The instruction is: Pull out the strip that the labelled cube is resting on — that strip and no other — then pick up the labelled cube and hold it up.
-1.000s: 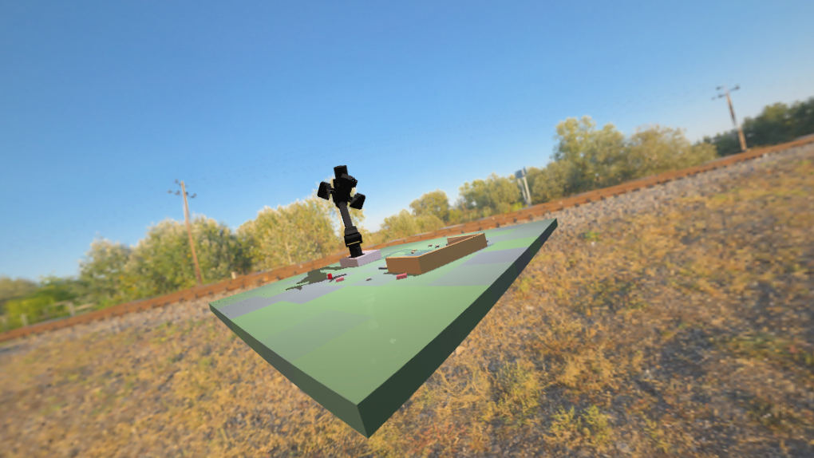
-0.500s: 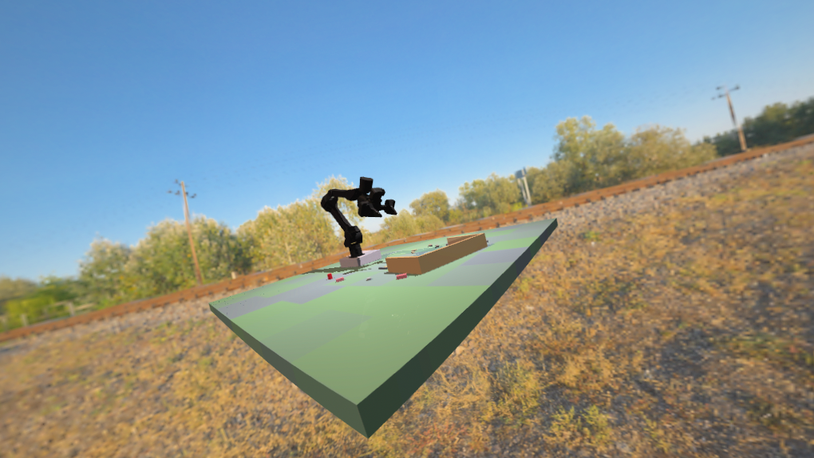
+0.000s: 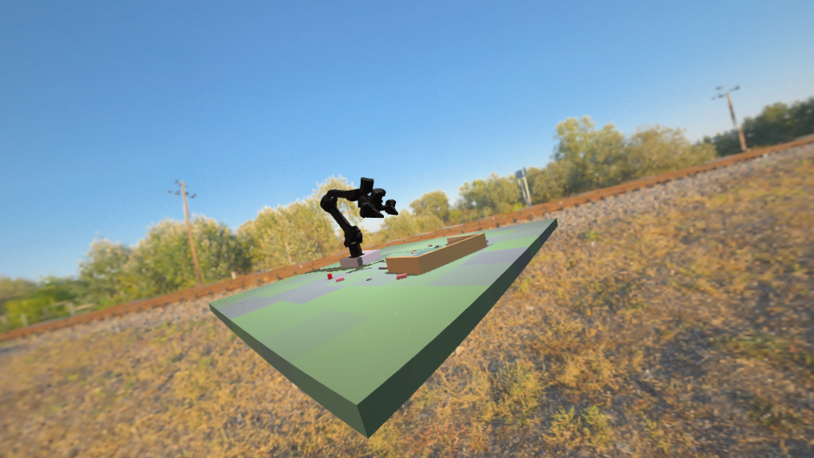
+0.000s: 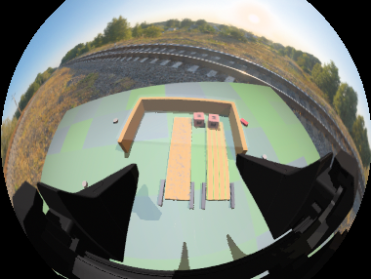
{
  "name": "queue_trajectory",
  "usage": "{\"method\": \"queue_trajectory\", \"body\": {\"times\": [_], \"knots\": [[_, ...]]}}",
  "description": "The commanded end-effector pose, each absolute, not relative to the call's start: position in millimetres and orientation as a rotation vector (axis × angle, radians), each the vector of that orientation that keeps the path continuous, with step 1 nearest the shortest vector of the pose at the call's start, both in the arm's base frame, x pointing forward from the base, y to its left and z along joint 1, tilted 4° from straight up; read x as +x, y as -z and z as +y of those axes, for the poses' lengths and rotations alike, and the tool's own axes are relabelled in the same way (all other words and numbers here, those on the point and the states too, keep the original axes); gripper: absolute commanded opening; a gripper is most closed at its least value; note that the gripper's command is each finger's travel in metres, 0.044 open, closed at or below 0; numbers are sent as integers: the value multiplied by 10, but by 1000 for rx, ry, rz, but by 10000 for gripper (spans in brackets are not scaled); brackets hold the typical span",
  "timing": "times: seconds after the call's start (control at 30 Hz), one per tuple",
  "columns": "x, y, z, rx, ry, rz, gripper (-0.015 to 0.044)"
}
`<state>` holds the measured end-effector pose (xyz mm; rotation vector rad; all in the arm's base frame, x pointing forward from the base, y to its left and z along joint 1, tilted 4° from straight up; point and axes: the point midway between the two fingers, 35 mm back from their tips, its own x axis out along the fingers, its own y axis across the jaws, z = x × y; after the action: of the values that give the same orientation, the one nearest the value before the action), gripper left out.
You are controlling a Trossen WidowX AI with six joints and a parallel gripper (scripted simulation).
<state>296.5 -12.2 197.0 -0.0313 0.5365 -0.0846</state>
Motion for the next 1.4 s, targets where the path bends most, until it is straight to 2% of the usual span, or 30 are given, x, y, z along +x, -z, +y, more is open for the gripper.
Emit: {"method": "queue_trajectory", "body": {"times": [0.0, 0.07, 0.57, 0.83, 1.37], "knots": [[2961, -1959, -114, -27, 81, 540, 400], [2961, -1959, -114, -27, 81, 540, 400], [3413, -1351, -639, 69, 196, 1173, 6], [3515, -968, -965, 158, 235, 1468, 0], [3544, -794, -986, 160, 236, 1472, 0]]}}
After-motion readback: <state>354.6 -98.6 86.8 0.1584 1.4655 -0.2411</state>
